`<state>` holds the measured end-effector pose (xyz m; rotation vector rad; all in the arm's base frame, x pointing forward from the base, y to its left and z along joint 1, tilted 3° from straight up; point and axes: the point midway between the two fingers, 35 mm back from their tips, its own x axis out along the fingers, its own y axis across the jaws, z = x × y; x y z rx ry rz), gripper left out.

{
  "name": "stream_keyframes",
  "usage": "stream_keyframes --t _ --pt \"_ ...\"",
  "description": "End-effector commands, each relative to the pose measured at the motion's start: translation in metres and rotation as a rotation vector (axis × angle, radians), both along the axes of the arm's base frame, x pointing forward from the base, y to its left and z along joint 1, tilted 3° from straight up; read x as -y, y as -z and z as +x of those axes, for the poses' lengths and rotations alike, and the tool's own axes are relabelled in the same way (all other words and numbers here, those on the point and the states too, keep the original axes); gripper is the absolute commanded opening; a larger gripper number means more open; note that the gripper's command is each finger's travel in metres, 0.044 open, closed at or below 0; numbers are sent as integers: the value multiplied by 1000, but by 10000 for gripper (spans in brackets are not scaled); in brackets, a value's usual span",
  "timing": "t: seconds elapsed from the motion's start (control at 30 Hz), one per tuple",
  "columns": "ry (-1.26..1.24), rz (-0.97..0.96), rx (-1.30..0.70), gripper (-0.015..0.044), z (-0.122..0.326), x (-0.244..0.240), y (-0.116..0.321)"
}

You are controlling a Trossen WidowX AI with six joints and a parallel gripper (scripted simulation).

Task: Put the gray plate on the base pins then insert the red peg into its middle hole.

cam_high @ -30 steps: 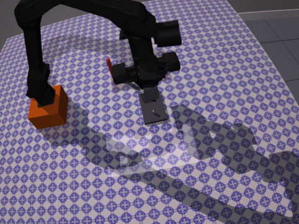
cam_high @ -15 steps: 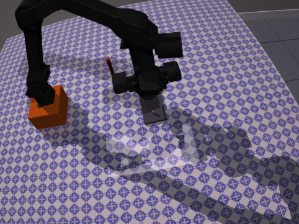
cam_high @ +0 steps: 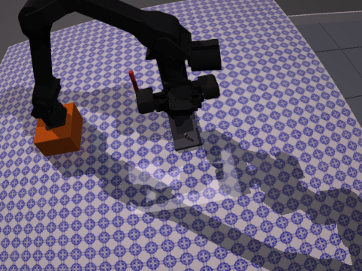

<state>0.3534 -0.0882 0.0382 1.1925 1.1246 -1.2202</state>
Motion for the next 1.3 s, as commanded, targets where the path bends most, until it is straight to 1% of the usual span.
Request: stream_keyframes --t 0.0,0.8,1.1,1.27 --pt "-6 4 -1 0 0 -1 5" --pt "-6 4 -2 0 1 1 39" --pt "-1 0 2 0 2 2 35" --pt "-1 0 2 131 2 2 35"
